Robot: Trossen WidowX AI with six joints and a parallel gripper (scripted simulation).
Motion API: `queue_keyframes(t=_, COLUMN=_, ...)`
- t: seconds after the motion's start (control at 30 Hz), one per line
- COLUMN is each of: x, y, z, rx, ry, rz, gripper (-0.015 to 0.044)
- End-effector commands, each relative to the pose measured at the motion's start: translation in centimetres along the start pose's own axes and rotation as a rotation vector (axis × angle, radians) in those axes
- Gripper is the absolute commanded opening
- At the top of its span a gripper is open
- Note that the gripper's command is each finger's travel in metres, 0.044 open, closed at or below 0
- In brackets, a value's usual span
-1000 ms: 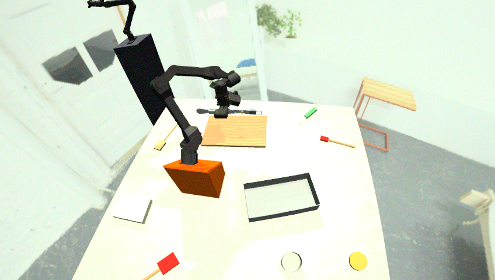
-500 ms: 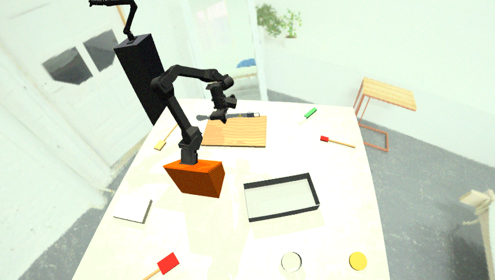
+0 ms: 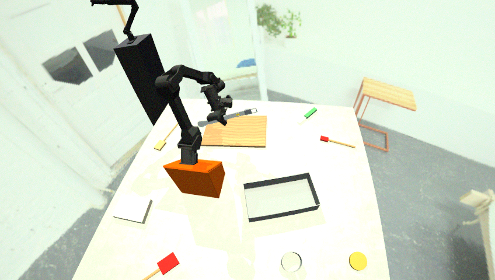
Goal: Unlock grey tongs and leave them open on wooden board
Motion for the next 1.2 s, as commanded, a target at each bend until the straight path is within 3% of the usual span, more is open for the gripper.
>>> queue_keyframes(t=0.0, x=0.0, y=0.0, z=-0.1, rx=-0.01, ry=-0.015, rz=-0.063, gripper=-0.015)
queue_keyframes(t=0.5, x=0.9, y=-0.2, z=0.4, rx=-0.039, ry=0.029, rz=-0.311, gripper=-0.015)
queue_keyframes(t=0.97, x=3.0, y=-0.6, z=1.7, rx=-0.083, ry=0.199, rz=-0.529, gripper=-0.015)
queue_keyframes(t=1.17, x=3.3, y=-0.7, z=1.8, rx=-0.089, ry=0.224, rz=-0.549, gripper=-0.015)
Point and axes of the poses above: the point midway between the two fingers, 35 mm back from their tips, its own x axis back along the fingers, its own z axis across the jaws, y = z × x, the point moved 1 cm from there along x, back along the fingers, and after that the axes turned 8 degrees about x, right-handed, at the moved point
